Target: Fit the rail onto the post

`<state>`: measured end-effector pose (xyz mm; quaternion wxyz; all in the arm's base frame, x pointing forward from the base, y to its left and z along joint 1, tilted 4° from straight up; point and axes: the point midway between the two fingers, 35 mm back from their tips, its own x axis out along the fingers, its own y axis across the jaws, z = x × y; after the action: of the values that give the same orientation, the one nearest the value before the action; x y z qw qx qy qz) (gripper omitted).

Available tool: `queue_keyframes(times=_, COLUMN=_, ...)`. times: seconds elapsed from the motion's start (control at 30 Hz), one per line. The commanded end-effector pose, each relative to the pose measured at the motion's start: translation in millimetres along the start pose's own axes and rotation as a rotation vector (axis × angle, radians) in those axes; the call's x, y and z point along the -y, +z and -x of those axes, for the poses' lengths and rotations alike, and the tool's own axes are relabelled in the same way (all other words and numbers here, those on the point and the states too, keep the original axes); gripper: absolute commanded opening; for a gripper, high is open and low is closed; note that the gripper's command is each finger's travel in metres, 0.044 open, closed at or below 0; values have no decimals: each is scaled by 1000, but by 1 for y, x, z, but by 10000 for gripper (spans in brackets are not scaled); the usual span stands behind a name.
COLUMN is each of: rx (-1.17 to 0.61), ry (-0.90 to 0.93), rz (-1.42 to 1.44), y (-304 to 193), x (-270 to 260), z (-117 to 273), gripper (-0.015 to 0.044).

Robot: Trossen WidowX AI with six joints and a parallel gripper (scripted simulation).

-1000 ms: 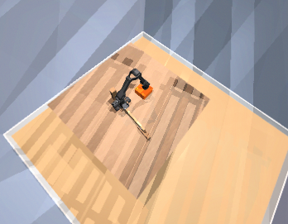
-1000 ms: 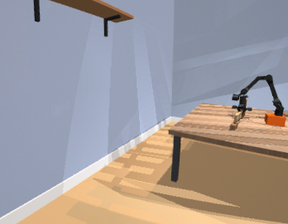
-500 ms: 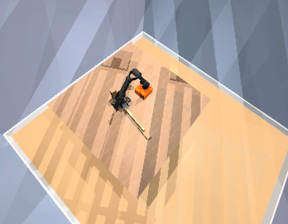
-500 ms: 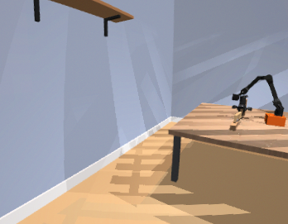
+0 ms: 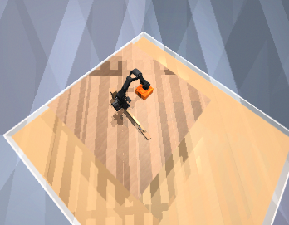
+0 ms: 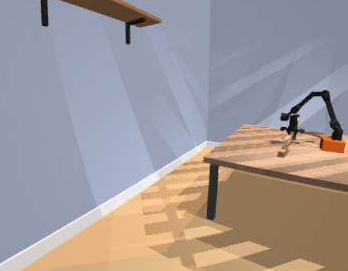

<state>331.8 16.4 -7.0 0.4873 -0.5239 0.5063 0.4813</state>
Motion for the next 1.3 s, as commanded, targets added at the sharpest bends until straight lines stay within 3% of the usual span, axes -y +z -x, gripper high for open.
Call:
queue_keyframes(times=0.0, rx=1, ry=-15, rz=-1, y=1, x=3, z=7, gripper=0)
queue_keyframes(times=1.27, rx=2, ry=-15, rz=-1, y=1, x=4, z=26, gripper=0)
